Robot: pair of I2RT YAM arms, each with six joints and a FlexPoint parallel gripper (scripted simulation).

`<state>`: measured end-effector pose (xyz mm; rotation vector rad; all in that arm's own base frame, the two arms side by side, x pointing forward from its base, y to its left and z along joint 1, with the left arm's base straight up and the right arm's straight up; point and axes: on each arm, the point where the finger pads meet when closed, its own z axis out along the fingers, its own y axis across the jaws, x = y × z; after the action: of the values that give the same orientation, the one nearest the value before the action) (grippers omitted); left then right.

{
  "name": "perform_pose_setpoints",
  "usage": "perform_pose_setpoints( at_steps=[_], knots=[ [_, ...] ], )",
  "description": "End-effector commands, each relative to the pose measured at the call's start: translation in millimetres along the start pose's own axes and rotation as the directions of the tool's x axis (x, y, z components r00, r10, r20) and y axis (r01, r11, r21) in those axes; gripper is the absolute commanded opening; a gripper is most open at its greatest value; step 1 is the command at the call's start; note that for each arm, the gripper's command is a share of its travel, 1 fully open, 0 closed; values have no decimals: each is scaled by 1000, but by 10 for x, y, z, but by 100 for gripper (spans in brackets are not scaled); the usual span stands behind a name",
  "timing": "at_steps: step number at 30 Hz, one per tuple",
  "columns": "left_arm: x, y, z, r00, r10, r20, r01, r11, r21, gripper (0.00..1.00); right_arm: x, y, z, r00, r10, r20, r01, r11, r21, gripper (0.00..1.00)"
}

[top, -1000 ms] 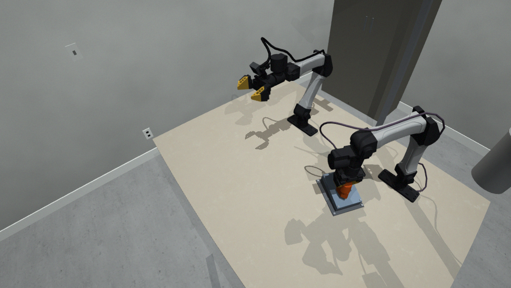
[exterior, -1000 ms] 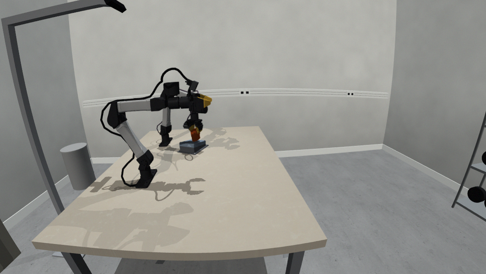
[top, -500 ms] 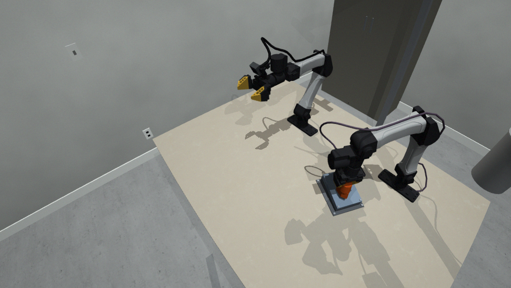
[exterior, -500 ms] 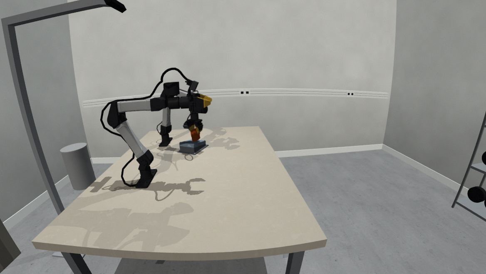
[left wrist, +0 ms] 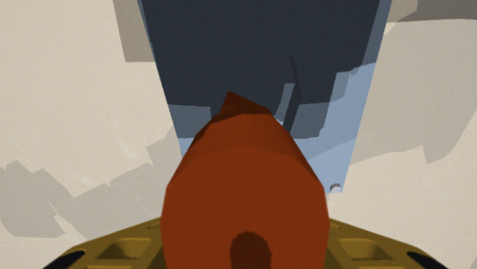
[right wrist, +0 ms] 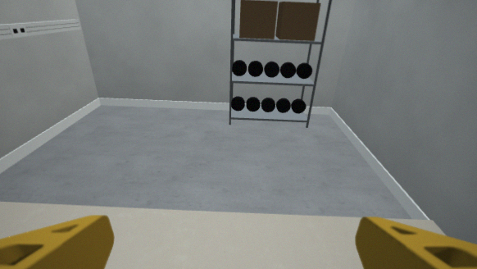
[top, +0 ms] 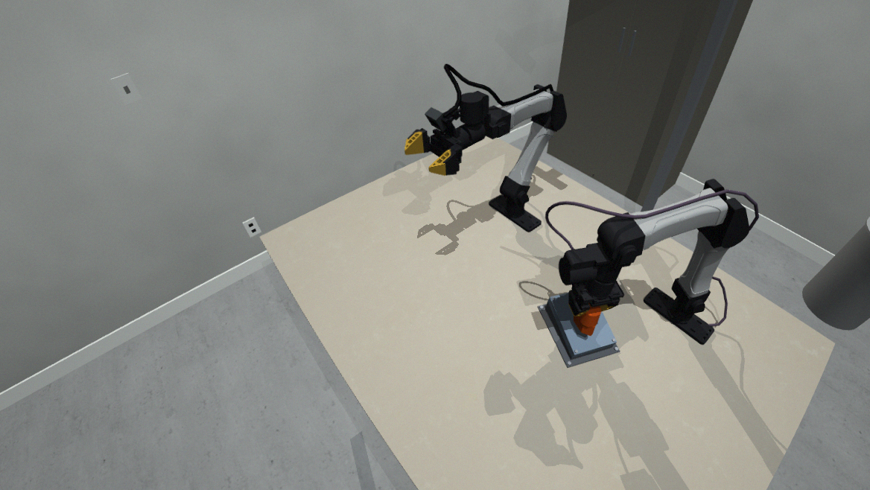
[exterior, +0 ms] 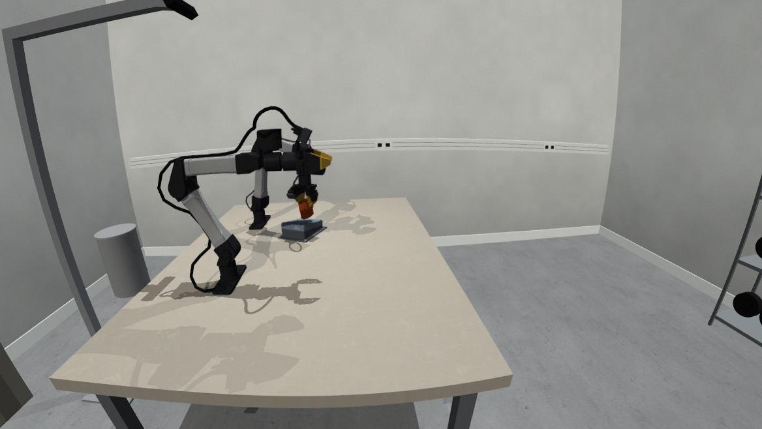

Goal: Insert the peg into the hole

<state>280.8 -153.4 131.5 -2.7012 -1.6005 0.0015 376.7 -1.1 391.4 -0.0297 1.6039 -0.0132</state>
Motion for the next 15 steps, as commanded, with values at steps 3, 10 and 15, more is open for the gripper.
perform_pose_setpoints(
  at_steps=[3,10,15],
  knots=[
    [6,16,-282,1000,-1,-5,1,1000,-28,34,97,164,-36,996,-77,-47,72,993,-97,100],
    [6,-30,-355,1000,-1,-5,1,1000,2,34,186,301,-113,994,-67,-84,56,990,-126,100],
    [-47,18,-453,999,9,38,-9,1000,-18,34,290,656,-296,989,-66,-132,36,975,-220,100]
  ],
)
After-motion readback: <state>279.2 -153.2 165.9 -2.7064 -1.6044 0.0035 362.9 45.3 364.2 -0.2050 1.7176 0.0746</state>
